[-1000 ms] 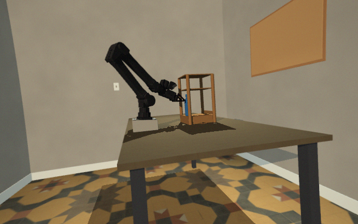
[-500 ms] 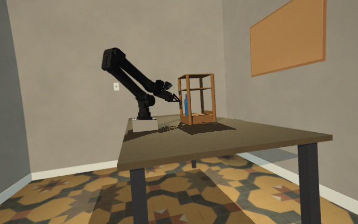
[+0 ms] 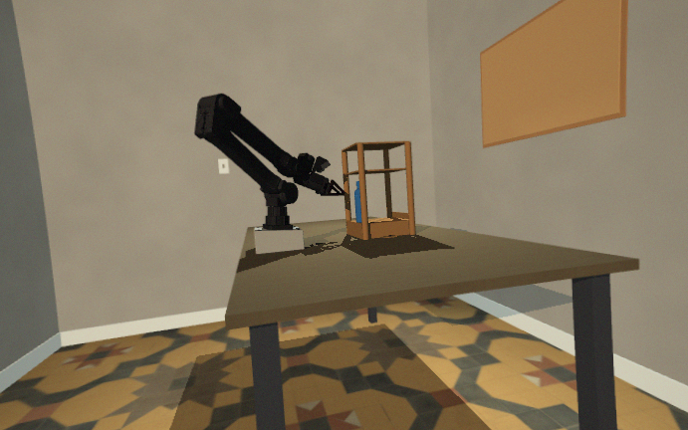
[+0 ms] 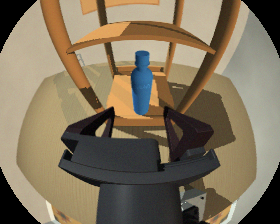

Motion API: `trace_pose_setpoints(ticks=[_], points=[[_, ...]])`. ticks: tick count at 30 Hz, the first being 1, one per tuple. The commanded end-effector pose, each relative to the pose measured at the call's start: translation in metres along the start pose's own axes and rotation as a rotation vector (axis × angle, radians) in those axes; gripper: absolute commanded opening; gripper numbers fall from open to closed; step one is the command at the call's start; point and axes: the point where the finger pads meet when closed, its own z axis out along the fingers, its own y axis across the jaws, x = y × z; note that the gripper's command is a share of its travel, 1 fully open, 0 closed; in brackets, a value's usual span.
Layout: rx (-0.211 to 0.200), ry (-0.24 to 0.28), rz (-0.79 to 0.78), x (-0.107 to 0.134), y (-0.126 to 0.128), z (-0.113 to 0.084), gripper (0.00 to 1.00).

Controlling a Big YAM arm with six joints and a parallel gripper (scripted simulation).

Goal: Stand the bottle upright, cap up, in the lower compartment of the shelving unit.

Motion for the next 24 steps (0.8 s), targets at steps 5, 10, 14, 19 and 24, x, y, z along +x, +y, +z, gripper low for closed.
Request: trace_pose_setpoints(ticks=[5, 10, 14, 19, 24], points=[[0.002, 0.012, 0.001, 0.006, -0.001, -0.005, 0.77], [0.0, 0.011, 0.0, 0.006, -0.001, -0.013, 0.77], [-0.004, 0.004, 0.008, 0.0, 0.001, -0.024, 0.77], [-0.01, -0.009, 0.023, -0.011, 0.004, -0.035, 0.77], [-0.017, -0.017, 0.04, -0.021, 0.005, -0.057, 0.77]])
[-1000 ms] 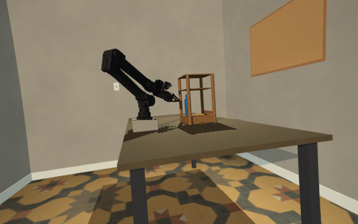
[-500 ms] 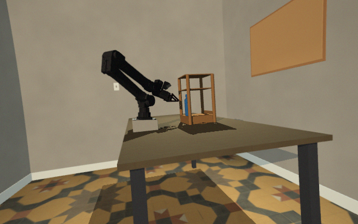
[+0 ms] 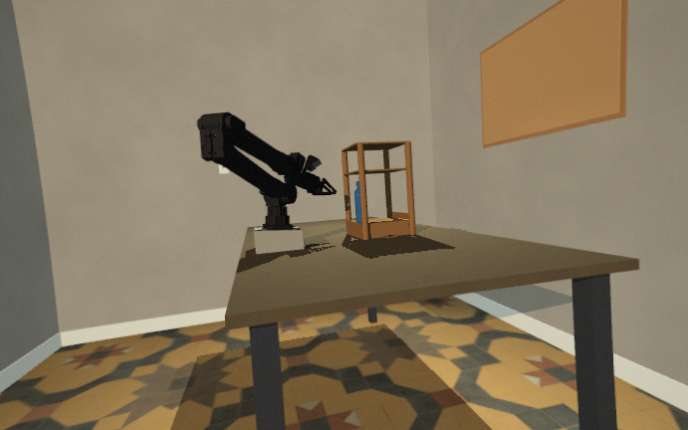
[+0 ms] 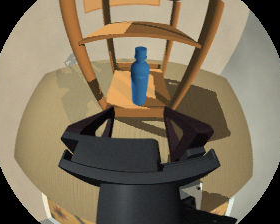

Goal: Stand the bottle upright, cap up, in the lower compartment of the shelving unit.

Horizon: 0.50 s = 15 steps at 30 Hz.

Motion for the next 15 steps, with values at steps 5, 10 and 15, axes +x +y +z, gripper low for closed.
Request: trace_pose_setpoints(ticks=[5, 10, 15], points=[[-0.027, -0.016, 0.082, -0.033, 0.008, -0.042, 0.77], [-0.027, -0.011, 0.08, -0.032, 0.009, -0.052, 0.77], [-0.025, -0.005, 0.074, -0.031, 0.01, -0.065, 0.77]])
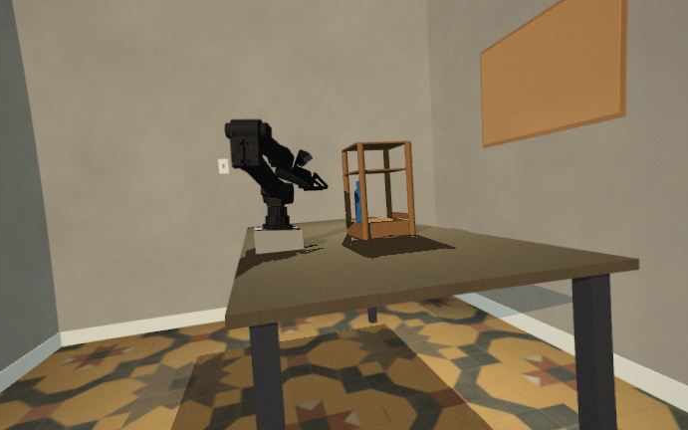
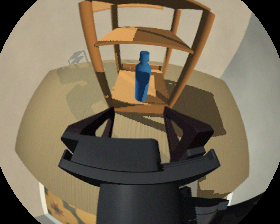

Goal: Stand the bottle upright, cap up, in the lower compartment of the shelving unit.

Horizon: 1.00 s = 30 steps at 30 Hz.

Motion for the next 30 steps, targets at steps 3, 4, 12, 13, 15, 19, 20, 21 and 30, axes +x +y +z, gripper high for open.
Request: trace_pose_setpoints(ticks=[3, 4, 12, 13, 15, 19, 20, 21, 30], points=[[-0.003, 0.007, 0.099, -0.023, 0.006, -0.03, 0.77], [-0.003, 0.007, 0.099, -0.023, 0.006, -0.032, 0.77], [-0.003, 0.01, 0.096, -0.021, 0.008, -0.041, 0.77], [-0.003, 0.01, 0.096, -0.021, 0.008, -0.042, 0.77], [-0.003, 0.012, 0.095, -0.02, 0.008, -0.044, 0.77], [-0.003, 0.012, 0.094, -0.019, 0.009, -0.048, 0.77], [-0.003, 0.013, 0.094, -0.019, 0.009, -0.049, 0.77], [-0.003, 0.013, 0.094, -0.019, 0.009, -0.049, 0.77], [-0.003, 0.013, 0.092, -0.018, 0.009, -0.052, 0.77]])
